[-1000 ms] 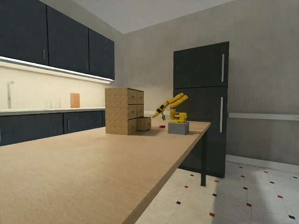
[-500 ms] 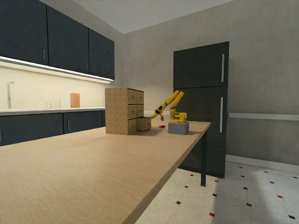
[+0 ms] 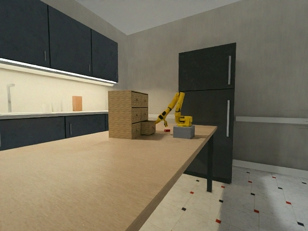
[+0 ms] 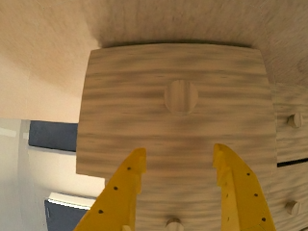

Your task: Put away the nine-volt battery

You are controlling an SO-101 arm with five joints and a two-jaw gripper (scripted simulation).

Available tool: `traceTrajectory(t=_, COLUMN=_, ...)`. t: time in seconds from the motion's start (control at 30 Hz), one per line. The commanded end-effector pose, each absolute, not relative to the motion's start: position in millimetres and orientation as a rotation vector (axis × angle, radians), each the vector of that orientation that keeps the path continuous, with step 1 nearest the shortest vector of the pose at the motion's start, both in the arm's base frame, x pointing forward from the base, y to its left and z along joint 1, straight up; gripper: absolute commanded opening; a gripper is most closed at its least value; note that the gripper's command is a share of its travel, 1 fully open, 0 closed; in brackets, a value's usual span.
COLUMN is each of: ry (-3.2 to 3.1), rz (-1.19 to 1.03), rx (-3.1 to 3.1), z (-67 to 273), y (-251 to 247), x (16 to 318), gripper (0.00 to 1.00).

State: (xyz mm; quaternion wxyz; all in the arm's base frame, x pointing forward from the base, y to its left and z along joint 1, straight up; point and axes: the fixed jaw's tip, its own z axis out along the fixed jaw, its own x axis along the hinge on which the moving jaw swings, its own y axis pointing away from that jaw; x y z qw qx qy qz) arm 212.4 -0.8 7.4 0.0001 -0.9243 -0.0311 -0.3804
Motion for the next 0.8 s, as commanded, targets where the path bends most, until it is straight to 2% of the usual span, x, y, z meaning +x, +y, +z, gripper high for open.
traceTrajectory(t=0.0, ry=-0.094, rz=-1.218, rx=-2.889, z=9.2, y=0.3, x=215.5, gripper=0.21)
traceTrajectory(t=0.23, ry=-0.093, rz=-1.224, rx=-2.885, z=-7.1, y=0.8, x=221.4, gripper=0.21)
traceTrajectory(t=0.6, ry=-0.093, rz=-1.224, rx=-2.885, z=-7.1, y=0.8, x=221.4, gripper=0.21)
traceTrajectory(t=0.77, ry=-0.093, rz=-1.23, rx=-2.882, z=-22.6, y=1.0, x=223.0, gripper=0.21)
